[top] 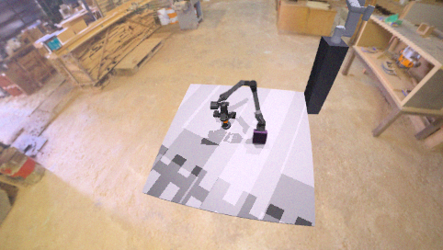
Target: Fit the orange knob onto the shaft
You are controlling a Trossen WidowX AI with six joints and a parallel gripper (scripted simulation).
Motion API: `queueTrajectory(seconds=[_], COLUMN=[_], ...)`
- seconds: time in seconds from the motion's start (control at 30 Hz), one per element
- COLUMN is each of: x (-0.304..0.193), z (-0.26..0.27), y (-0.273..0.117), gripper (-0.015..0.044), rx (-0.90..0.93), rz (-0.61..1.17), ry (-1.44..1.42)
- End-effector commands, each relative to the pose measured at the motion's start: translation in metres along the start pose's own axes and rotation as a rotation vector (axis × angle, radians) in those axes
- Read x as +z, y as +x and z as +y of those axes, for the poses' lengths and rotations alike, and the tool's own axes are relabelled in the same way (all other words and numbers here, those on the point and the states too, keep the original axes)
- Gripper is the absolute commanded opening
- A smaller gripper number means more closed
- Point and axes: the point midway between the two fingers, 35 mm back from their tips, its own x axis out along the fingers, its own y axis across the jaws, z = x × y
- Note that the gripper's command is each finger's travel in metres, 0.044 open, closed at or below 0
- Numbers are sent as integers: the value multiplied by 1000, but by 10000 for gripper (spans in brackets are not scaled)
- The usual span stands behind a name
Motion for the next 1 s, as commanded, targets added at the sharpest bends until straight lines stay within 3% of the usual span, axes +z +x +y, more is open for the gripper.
queueTrajectory(seconds=[0.0, 0.73, 0.97], x=[-1, 2, 3], z=[0, 2, 2], y=[-2, -1, 0], gripper=[0, 0, 0], rx=[-2, -2, -2], rz=[1, -1, -2], ry=[347, 1848, 1895])
